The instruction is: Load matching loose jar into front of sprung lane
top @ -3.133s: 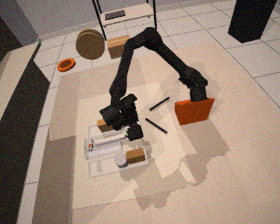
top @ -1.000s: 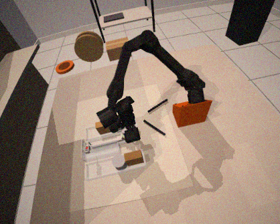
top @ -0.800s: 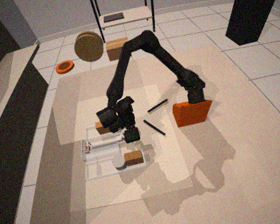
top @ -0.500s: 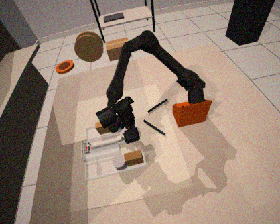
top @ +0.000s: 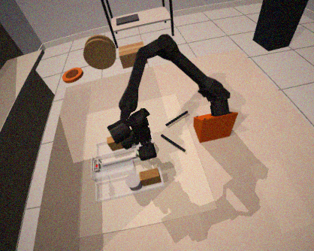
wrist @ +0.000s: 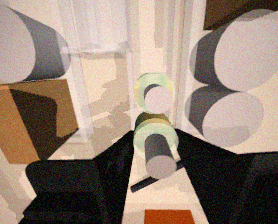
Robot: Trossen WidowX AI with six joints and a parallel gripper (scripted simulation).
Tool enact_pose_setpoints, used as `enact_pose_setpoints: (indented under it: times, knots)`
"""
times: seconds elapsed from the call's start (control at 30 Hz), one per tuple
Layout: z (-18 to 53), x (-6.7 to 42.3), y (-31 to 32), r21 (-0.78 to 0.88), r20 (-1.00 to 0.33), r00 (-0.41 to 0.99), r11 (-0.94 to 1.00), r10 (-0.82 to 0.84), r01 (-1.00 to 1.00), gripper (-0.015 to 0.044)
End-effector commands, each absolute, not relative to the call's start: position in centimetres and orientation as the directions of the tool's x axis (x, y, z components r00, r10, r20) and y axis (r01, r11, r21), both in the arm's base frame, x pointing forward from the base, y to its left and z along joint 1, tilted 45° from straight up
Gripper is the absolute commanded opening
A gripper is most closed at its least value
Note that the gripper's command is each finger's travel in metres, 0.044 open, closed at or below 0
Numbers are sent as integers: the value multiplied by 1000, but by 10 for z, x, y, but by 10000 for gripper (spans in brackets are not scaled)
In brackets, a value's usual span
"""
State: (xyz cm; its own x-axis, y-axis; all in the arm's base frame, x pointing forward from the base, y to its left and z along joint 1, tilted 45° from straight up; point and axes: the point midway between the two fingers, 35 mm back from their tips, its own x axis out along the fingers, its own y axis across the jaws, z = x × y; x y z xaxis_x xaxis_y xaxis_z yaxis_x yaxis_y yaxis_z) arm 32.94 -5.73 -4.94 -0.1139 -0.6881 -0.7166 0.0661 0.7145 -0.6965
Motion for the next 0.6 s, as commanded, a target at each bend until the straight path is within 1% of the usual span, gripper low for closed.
enact_pose_setpoints:
  times: [0.0,0.57]
  knots:
    - [-48,337,-59,-700,-714,-89,710,-694,80,0]
    - [-53,336,-63,-700,-714,-89,710,-694,80,0]
